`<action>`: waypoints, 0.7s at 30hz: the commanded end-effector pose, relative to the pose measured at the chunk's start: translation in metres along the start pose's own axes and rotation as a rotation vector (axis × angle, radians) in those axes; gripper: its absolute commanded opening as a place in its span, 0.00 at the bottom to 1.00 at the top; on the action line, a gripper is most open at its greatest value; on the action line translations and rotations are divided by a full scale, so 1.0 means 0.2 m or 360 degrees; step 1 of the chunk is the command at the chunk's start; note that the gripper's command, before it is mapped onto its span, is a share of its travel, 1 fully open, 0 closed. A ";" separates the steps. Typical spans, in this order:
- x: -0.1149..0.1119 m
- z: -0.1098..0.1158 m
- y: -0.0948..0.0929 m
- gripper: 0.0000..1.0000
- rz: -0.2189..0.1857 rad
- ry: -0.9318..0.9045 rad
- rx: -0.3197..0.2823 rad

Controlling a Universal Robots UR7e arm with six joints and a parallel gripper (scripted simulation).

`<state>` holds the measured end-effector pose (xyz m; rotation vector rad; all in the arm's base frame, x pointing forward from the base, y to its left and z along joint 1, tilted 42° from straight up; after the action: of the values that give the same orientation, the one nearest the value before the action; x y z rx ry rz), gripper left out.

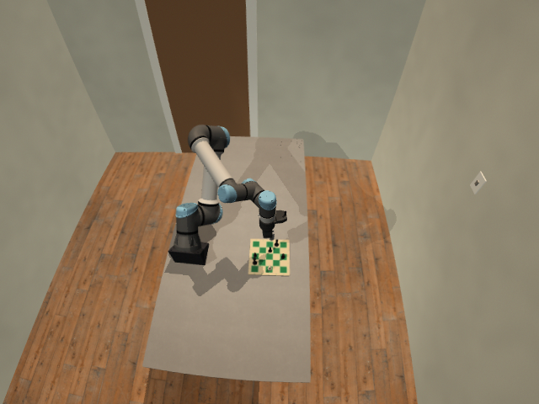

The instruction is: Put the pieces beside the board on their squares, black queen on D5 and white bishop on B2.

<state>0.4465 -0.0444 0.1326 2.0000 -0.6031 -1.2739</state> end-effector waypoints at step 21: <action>0.32 0.40 0.01 0.00 -0.0010 -0.0253 0.0006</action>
<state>0.4002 -0.1135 0.0721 1.9172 -0.6737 -1.4470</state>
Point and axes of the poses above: the point where the finger pads meet when closed, its own y axis back along the fingers, its own x axis across the jaws, z = x × y, the point moved 6 cm from there along y, back along the fingers, and after that the axes turned 15 degrees about y, right-handed, at the moved point
